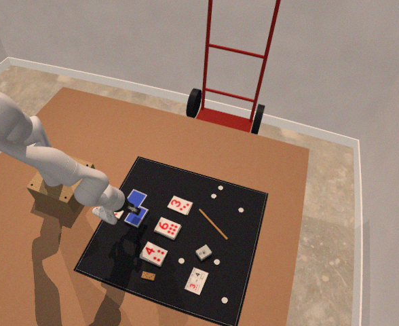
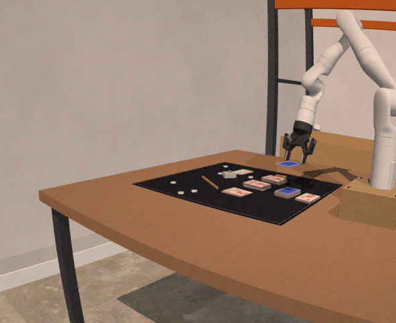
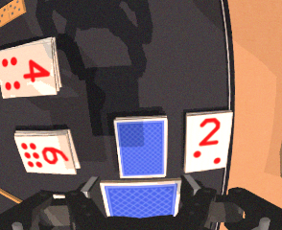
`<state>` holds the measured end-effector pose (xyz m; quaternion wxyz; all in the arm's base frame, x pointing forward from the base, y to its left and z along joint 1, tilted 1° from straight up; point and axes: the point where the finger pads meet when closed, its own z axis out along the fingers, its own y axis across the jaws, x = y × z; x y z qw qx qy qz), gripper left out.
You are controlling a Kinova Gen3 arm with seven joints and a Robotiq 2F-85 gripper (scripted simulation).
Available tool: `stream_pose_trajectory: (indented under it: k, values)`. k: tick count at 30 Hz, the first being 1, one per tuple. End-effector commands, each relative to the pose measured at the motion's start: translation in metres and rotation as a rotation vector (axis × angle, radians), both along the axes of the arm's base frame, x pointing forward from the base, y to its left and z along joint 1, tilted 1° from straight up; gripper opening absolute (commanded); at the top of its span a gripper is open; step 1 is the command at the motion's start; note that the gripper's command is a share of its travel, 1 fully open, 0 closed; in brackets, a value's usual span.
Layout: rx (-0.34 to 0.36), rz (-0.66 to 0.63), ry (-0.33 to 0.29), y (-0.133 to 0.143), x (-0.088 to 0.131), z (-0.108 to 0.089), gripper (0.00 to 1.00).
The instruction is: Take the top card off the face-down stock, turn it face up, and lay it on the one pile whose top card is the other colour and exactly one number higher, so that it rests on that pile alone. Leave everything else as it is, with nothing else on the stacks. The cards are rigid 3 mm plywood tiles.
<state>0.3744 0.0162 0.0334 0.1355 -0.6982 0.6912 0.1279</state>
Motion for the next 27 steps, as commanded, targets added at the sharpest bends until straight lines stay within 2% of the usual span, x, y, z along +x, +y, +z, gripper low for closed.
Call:
stream_pose_trajectory:
  k: [1, 9, 11, 20, 27]
  values:
    - [-0.001, 0.025, 0.0, 0.021, -0.003, 0.001, 0.71]
    - [-0.001, 0.025, 0.0, 0.068, -0.005, 0.0, 0.71]
    - [-0.001, 0.025, 0.0, 0.068, -0.005, 0.0, 0.71]
    - [-0.001, 0.025, 0.0, 0.107, -0.008, 0.0, 0.71]
    - [-0.001, 0.025, 0.0, 0.118, -0.008, 0.0, 0.71]
